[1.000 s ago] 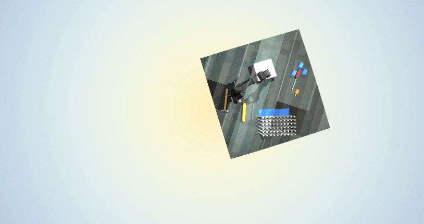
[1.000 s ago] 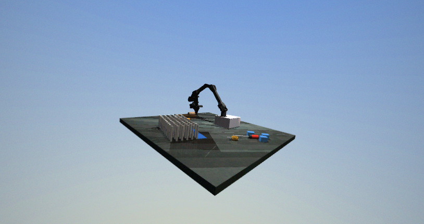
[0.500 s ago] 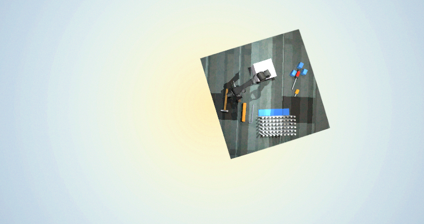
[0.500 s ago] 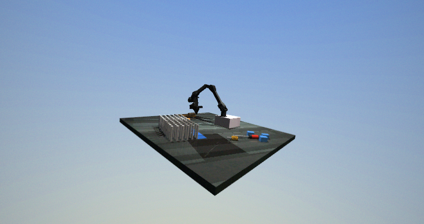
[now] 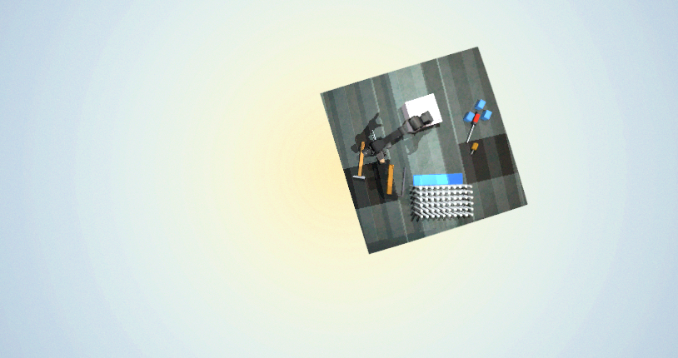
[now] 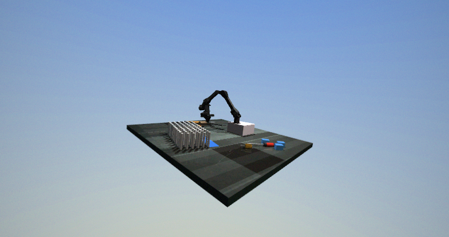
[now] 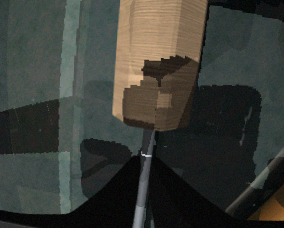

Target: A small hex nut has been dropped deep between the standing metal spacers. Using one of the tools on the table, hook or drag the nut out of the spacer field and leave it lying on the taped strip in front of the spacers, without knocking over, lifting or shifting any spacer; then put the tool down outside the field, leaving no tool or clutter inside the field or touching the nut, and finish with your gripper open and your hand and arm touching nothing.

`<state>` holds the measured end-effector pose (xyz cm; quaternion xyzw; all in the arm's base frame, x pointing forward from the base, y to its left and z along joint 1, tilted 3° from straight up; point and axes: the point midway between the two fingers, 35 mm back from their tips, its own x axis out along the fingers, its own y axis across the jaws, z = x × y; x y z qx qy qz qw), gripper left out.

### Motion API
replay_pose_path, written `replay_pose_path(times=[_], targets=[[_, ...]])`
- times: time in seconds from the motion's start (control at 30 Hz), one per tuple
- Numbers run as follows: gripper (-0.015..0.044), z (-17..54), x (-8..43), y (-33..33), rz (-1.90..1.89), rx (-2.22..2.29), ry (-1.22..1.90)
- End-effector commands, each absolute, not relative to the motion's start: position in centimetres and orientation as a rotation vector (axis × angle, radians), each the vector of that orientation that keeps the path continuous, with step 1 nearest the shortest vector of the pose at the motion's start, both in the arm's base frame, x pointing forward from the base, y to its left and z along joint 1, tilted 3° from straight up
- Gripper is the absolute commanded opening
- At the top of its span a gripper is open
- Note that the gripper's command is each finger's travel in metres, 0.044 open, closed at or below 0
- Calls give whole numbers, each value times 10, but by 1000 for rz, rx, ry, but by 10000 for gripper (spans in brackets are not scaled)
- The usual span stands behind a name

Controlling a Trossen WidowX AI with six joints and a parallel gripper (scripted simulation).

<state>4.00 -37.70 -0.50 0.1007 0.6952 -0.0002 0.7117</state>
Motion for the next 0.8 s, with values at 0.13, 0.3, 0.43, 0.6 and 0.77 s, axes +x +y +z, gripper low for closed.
replay_pose_path(times=[0.13,0.3,0.43,0.6,0.77], targets=[[0,-21,40,-376,3,226,1542],[0,-29,40,-377,-1,223,1542],[0,-30,40,-377,-3,219,1543],[26,-26,40,-376,-3,220,1546],[157,-26,40,-376,-3,220,1546]])
